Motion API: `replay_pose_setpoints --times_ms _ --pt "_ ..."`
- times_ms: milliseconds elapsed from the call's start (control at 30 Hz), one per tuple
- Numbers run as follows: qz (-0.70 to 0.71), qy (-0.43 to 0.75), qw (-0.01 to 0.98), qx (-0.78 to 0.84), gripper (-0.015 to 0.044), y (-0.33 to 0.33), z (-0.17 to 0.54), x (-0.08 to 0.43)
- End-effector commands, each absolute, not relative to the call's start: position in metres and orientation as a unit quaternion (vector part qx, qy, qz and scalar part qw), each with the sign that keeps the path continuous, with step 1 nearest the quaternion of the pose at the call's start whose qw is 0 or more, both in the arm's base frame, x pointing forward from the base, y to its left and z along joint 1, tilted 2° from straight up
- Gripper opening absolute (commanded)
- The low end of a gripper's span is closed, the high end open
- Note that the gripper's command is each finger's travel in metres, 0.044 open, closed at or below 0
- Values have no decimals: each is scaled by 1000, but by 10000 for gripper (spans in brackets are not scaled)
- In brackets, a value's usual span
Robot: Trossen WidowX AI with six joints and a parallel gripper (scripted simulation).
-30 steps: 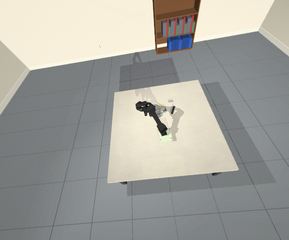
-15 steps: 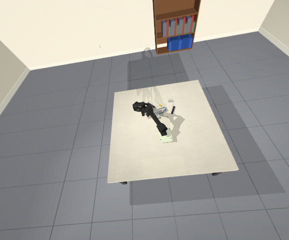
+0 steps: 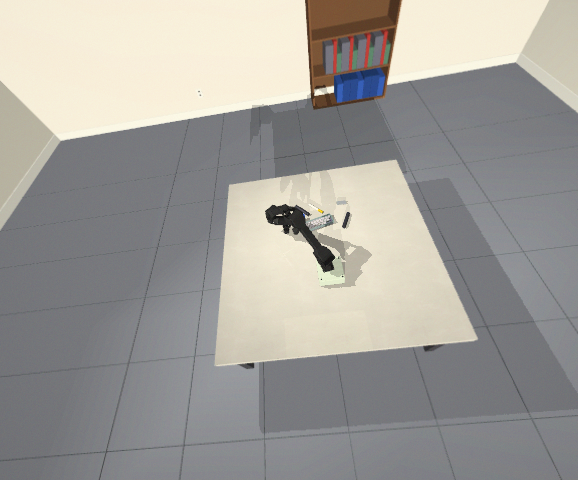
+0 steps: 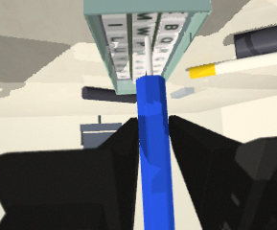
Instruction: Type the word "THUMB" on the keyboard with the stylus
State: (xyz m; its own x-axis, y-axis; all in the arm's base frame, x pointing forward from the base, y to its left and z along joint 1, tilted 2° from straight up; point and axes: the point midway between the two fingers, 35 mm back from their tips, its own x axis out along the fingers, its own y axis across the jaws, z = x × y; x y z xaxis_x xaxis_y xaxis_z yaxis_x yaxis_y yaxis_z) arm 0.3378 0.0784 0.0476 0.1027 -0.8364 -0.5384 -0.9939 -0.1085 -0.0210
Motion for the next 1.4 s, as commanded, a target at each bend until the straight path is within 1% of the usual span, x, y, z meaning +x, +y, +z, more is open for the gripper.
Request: replay_pose_setpoints --times_ms 0,1367 --pt "201 640 196 -715 81 79 45 337" --pt "201 640 196 -715 81 79 30 338"
